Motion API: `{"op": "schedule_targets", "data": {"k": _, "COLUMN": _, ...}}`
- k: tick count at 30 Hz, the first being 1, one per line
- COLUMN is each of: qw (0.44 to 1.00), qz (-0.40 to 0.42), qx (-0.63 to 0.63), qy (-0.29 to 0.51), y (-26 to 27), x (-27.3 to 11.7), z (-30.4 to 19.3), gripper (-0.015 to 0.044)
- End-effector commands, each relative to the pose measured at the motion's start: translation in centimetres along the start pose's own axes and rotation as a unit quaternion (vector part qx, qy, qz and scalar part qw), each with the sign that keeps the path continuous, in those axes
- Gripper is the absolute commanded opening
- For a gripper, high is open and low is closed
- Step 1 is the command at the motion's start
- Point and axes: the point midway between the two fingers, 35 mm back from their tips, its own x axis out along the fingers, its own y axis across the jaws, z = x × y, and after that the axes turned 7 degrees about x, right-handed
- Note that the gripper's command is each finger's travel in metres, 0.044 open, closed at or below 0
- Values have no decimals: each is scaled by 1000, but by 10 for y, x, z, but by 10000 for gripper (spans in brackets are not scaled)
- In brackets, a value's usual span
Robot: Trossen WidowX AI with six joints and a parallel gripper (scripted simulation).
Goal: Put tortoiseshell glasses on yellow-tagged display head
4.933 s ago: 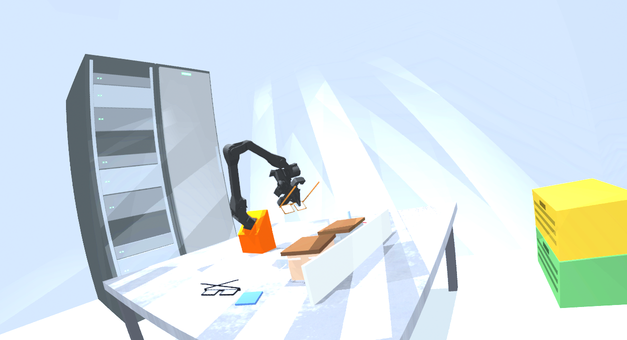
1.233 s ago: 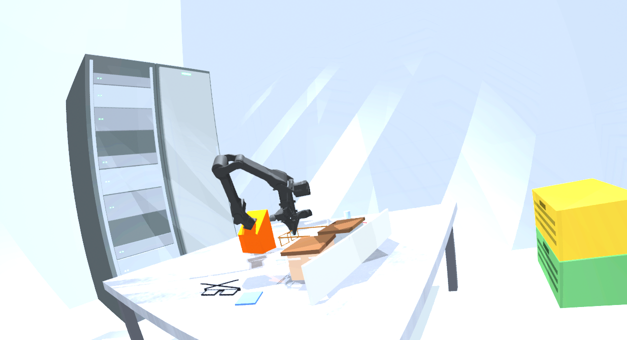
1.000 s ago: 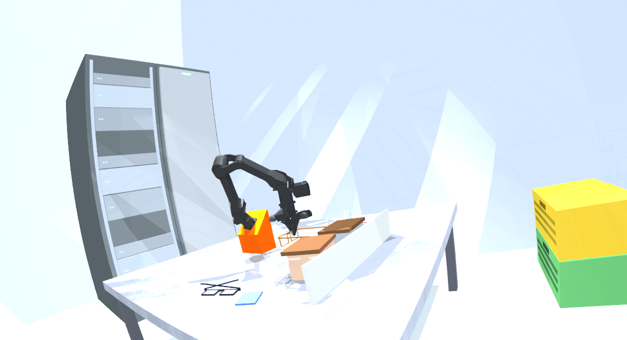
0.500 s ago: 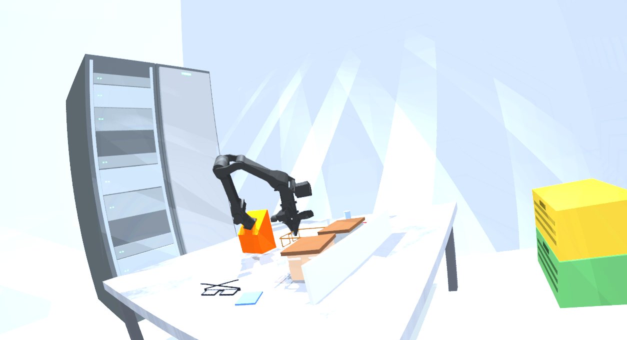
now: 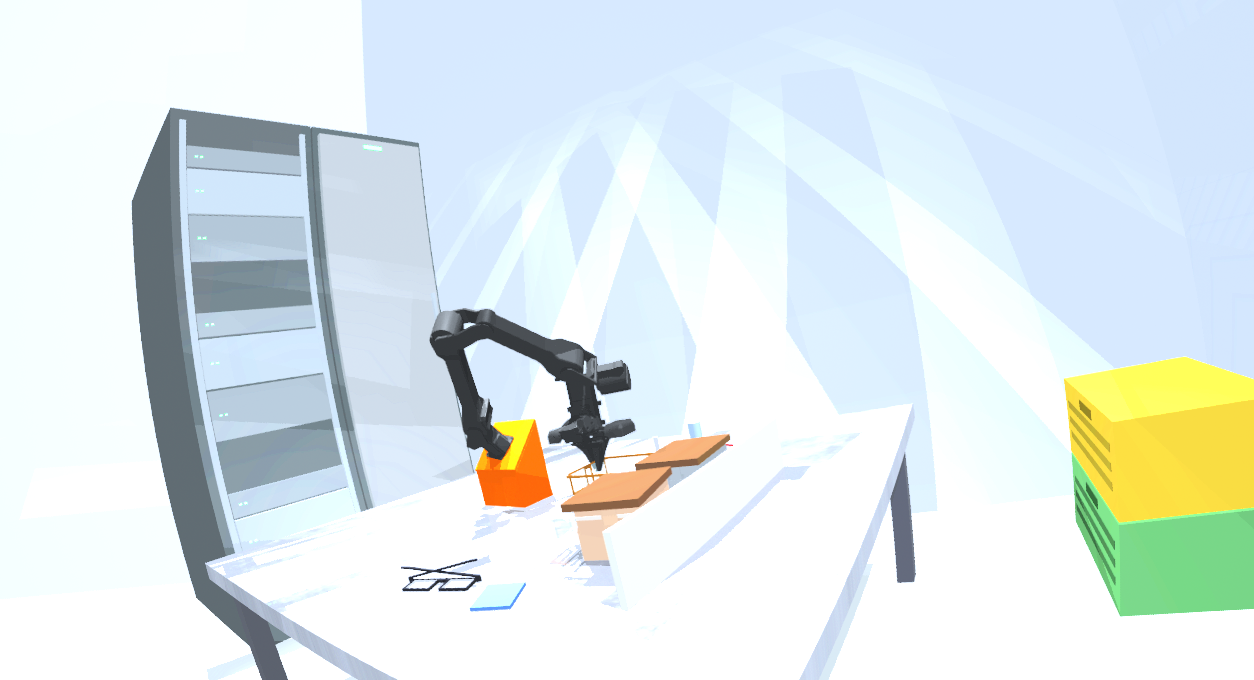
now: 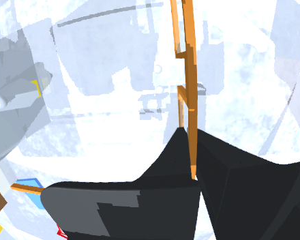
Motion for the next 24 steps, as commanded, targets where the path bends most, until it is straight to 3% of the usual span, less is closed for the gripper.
{"op": "schedule_targets", "data": {"k": 1, "qw": 1000, "qz": 0, "qx": -2, "qy": -2, "y": 8, "x": 0, "z": -1, "gripper": 0}}
{"op": "schedule_targets", "data": {"k": 24, "qw": 1000, "qz": 1, "qx": -1, "qy": -2, "y": 39, "x": 0, "z": -4, "gripper": 0}}
